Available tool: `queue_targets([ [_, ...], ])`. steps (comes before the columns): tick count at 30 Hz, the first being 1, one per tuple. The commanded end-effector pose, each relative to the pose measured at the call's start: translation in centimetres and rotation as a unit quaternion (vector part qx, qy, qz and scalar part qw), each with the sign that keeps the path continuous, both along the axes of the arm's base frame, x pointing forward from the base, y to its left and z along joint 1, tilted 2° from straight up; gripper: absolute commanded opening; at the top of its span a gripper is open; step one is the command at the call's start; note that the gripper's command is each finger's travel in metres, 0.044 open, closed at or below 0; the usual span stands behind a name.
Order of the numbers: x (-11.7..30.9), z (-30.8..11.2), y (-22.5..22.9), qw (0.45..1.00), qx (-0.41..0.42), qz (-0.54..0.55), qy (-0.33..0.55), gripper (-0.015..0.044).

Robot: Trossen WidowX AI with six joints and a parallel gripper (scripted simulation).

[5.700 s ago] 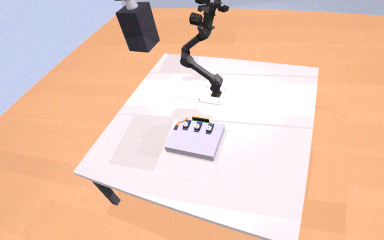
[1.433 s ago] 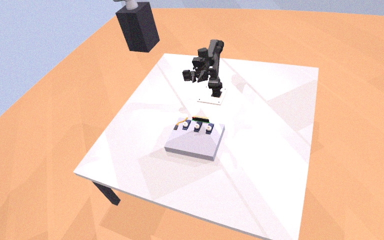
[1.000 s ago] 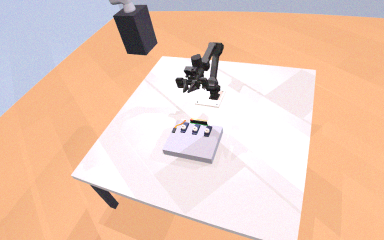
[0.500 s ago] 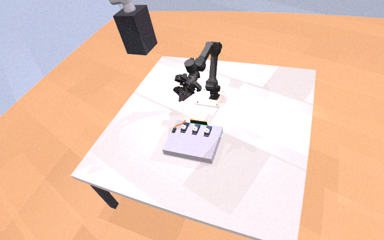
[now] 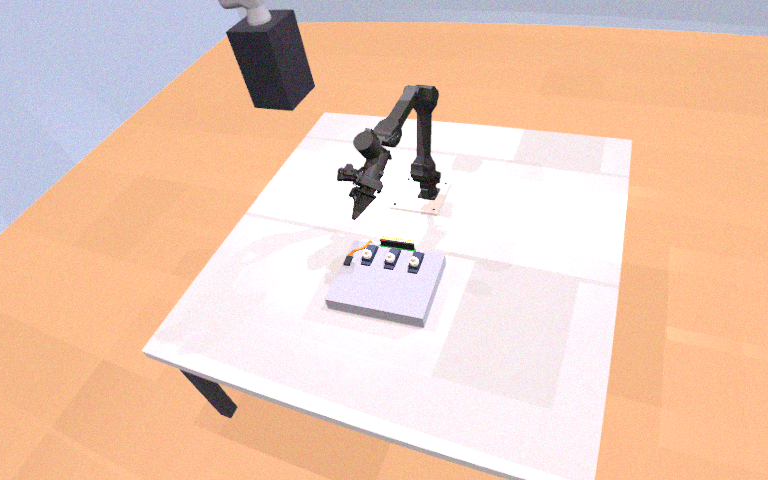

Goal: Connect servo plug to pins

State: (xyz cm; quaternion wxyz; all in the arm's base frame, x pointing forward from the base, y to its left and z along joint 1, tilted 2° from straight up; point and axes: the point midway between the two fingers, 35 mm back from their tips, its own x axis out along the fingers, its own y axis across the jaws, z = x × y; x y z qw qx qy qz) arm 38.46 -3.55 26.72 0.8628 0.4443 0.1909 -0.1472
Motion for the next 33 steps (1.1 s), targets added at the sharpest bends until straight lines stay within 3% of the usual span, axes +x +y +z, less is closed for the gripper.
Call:
queue_targets([
  [1,0.7,-1.1,-0.7,0.997,0.055,-0.038,0.031,0.0115],
  [17,2.1,-5.0,-2.9,0.941,0.237,-0.201,0.133,0.0115],
  [33,2.4,-9.0,-5.0,0.816,0.373,-0.391,0.205,0.0115],
])
